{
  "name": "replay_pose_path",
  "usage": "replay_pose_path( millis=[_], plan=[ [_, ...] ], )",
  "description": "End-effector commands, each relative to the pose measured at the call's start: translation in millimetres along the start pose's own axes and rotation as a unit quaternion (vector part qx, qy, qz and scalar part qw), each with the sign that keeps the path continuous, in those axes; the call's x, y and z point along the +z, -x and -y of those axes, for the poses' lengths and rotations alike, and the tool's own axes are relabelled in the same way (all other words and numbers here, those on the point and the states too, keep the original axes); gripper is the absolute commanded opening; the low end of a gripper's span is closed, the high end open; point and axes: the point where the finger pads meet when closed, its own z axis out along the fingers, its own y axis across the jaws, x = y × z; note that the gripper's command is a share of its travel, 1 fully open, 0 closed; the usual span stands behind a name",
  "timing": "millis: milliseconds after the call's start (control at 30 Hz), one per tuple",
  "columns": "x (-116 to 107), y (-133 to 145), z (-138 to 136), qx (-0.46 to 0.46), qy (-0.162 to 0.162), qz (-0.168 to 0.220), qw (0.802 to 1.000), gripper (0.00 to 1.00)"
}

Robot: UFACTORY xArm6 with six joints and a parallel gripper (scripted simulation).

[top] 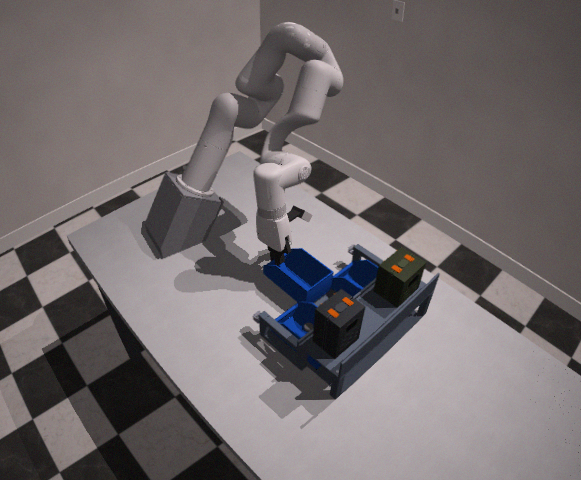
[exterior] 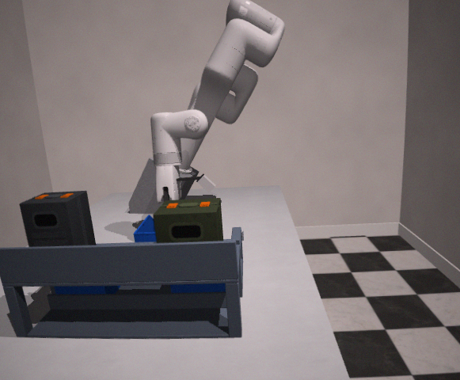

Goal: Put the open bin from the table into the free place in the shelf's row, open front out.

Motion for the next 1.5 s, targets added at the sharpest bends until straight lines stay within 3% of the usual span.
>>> replay_pose_path(
  millis=[0, 133, 533, 700, 1467],
  plan=[
    [-0.4, 0.0, -0.9, 0.000, -0.005, 0.000, 1.000, 0.00],
    [-0.4, 0.0, -0.9, 0.000, -0.029, 0.000, 1.000, 0.00],
    [-0.4, 0.0, -0.9, 0.000, -0.029, 0.000, 1.000, 0.00],
    [-0.4, 0.0, -0.9, 0.000, -0.058, 0.000, 0.998, 0.00],
    [0.7, 0.1, -10.8, 0.000, -0.058, 0.000, 0.998, 0.00]
  ],
)
